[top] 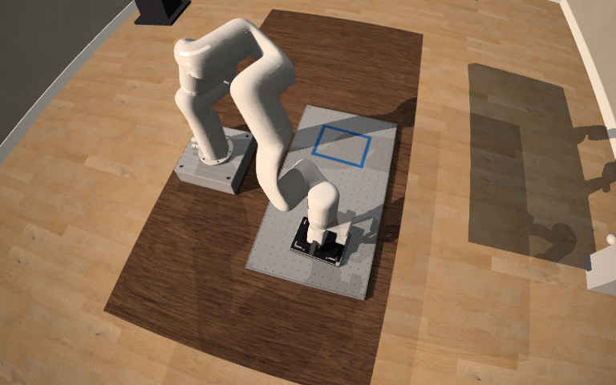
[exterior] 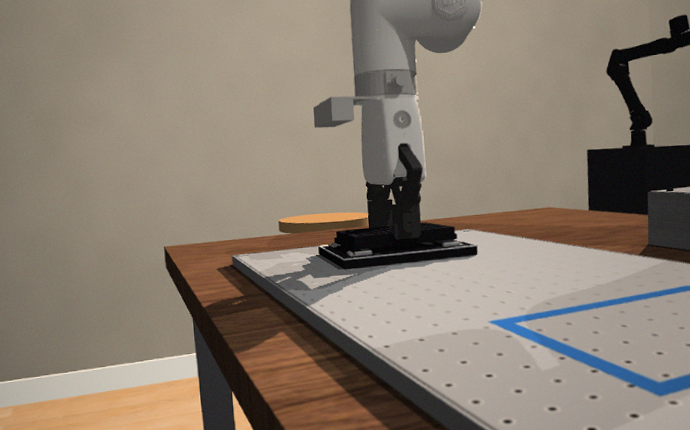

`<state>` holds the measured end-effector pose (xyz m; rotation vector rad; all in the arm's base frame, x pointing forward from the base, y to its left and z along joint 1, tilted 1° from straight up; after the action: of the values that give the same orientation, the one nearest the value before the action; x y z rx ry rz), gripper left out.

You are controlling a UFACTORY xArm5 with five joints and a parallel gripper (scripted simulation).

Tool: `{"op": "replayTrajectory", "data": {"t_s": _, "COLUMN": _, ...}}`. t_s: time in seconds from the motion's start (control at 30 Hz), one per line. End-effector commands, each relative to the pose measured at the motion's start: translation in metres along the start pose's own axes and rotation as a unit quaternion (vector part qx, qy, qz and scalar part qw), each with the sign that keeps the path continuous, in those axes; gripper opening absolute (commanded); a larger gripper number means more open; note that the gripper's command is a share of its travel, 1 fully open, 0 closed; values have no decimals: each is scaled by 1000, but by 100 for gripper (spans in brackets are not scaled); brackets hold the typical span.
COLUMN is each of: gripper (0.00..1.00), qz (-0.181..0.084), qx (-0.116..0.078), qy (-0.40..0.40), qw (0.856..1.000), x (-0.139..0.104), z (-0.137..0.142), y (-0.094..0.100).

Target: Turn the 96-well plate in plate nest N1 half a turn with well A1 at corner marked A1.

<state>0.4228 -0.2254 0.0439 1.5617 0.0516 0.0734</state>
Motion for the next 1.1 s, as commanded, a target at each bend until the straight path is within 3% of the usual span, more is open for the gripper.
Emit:
{"op": "replayTrajectory", "data": {"t_s": 0.0, "gripper": 0, "qz": 0, "qx": -3, "qy": 0, "qw": 1000, "x": 1, "z": 0, "y": 0}}
{"op": "replayTrajectory", "data": {"t_s": 0.87, "gripper": 0, "qz": 0, "qx": -3, "qy": 0, "qw": 1000, "x": 1, "z": 0, "y": -3}}
{"op": "replayTrajectory", "data": {"t_s": 0.9, "gripper": 100, "qz": 0, "qx": -3, "qy": 0, "qw": 1000, "x": 1, "z": 0, "y": -4}}
{"op": "replayTrajectory", "data": {"t_s": 1.07, "gripper": 100, "qz": 0, "qx": -3, "qy": 0, "qw": 1000, "x": 1, "z": 0, "y": -4}}
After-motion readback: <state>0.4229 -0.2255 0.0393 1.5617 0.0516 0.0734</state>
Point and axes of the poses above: the point where the finger pads meet when closed, its own y axis back along the fingers, its own z axis across the jaws, x = y × z, the point moved 6 cm from there along y, back along the fingers, and after that the axes turned 13 degrees about y, right-handed, at the moved point
